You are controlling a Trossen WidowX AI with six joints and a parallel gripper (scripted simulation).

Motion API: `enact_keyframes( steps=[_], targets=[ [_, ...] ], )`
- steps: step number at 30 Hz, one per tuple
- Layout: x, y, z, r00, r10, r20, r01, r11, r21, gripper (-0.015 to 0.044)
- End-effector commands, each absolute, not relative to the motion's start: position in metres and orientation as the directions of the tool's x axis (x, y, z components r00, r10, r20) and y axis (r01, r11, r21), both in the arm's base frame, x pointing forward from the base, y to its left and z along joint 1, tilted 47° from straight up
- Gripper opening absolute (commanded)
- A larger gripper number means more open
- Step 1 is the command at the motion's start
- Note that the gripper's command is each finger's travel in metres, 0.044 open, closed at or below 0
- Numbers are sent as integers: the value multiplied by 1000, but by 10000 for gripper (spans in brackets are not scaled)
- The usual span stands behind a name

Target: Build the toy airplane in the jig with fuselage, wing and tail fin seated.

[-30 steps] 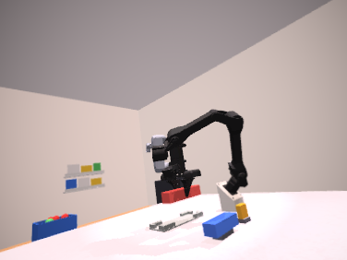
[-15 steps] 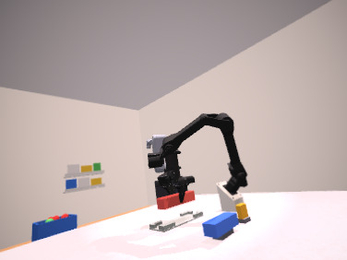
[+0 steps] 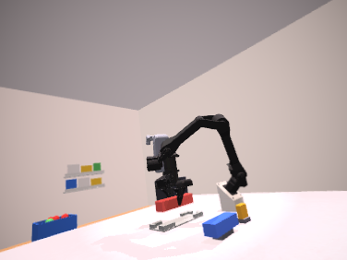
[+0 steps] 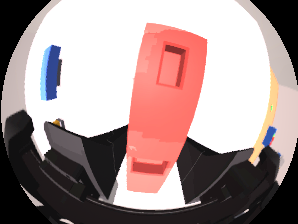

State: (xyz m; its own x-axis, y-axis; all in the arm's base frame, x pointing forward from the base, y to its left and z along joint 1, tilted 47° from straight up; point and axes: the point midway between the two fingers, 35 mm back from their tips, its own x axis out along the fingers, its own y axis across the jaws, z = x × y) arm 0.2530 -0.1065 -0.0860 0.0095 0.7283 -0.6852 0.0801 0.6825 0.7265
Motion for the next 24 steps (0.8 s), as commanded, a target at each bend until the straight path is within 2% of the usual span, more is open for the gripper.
enact_keyframes(
  steps=[1, 24],
  targets=[
    [252, -107, -87, 10, 727, -687, 78, 684, 725, 195],
    [253, -92, -102, 10, 727, -687, 77, 684, 725, 195]
  ],
)
